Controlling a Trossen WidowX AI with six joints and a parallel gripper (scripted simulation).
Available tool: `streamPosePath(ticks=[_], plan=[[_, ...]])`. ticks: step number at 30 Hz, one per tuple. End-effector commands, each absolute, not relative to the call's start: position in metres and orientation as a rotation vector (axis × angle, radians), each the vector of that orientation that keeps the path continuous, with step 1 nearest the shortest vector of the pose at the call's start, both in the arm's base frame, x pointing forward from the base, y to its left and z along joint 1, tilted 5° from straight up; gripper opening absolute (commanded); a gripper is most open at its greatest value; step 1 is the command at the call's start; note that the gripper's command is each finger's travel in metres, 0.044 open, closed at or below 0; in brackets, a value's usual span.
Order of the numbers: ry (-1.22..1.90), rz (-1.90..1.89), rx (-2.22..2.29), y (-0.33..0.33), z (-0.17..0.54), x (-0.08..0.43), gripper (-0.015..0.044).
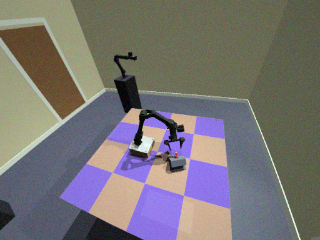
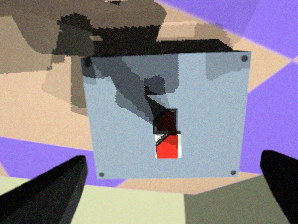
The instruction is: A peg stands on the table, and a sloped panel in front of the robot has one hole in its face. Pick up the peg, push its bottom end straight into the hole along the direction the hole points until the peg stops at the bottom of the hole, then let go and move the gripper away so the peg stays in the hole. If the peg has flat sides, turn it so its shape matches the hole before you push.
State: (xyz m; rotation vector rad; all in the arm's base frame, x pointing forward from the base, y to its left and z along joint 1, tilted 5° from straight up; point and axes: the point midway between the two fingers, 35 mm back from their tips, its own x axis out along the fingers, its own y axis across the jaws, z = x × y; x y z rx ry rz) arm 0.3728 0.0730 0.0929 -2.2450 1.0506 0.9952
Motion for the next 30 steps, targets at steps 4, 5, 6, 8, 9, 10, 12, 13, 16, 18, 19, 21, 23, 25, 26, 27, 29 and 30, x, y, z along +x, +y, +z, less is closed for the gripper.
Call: streamPosePath(ticks=[4,5,6,8,9,10,12,13,16,18,19,21,23,25,26,27,29,30], plan=[[1.049,0.98,-2.246,0.081,0.107,0.367,0.044],[1.049,0.98,-2.246,0.082,0.109,0.366,0.044],[1.049,0.98,-2.246,0.083,0.11,0.365,0.044],[1.048,0.981,-2.246,0.086,0.113,0.362,0.044],[1.048,0.981,-2.247,0.087,0.115,0.361,0.044],[1.048,0.981,-2.247,0.088,0.116,0.36,0.044],[1.048,0.981,-2.247,0.09,0.118,0.357,0.044],[1.047,0.981,-2.247,0.091,0.119,0.356,0.044],[1.047,0.982,-2.247,0.093,0.121,0.354,0.044],[1.047,0.982,-2.247,0.094,0.123,0.352,0.044],[1.047,0.982,-2.247,0.095,0.124,0.351,0.044],[1.047,0.982,-2.247,0.097,0.127,0.349,0.044],[1.047,0.982,-2.247,0.099,0.129,0.347,0.044],[1.047,0.982,-2.247,0.1,0.13,0.347,0.044],[1.047,0.982,-2.247,0.1,0.13,0.347,0.044],[1.047,0.982,-2.247,0.1,0.13,0.347,0.044],[1.047,0.982,-2.247,0.1,0.13,0.347,0.044],[1.047,0.982,-2.247,0.1,0.13,0.347,0.044]])
